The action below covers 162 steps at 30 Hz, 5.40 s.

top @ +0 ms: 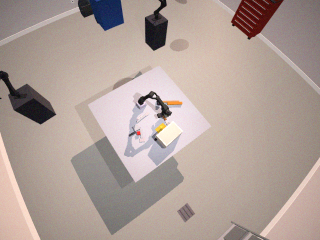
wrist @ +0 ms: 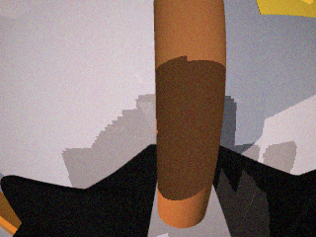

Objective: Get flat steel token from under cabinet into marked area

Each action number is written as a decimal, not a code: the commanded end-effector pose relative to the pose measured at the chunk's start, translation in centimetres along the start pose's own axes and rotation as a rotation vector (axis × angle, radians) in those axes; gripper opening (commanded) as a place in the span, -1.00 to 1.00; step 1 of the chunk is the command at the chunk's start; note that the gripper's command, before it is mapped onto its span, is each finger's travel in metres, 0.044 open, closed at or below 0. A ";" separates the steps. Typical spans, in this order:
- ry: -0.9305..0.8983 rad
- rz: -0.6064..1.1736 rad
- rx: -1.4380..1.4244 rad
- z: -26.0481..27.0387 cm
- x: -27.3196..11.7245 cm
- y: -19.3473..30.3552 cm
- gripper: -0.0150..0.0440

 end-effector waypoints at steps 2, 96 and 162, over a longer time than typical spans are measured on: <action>-0.001 -0.003 -0.001 -0.1 0.0 -0.7 -0.49; 0.004 -0.006 -0.001 -6.0 0.2 -4.8 -0.49; 0.006 -0.004 -0.001 -8.7 0.3 -2.0 -0.49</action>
Point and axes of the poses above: the point midway between the two fingers, 35 mm back from their tips, its own x axis out along the fingers, its own z axis across the jaws, y = z × x, the point moved 7 cm from there along -x, back along the fingers, and after that the axes turned 9 degrees about -x, right-handed, at the moved point
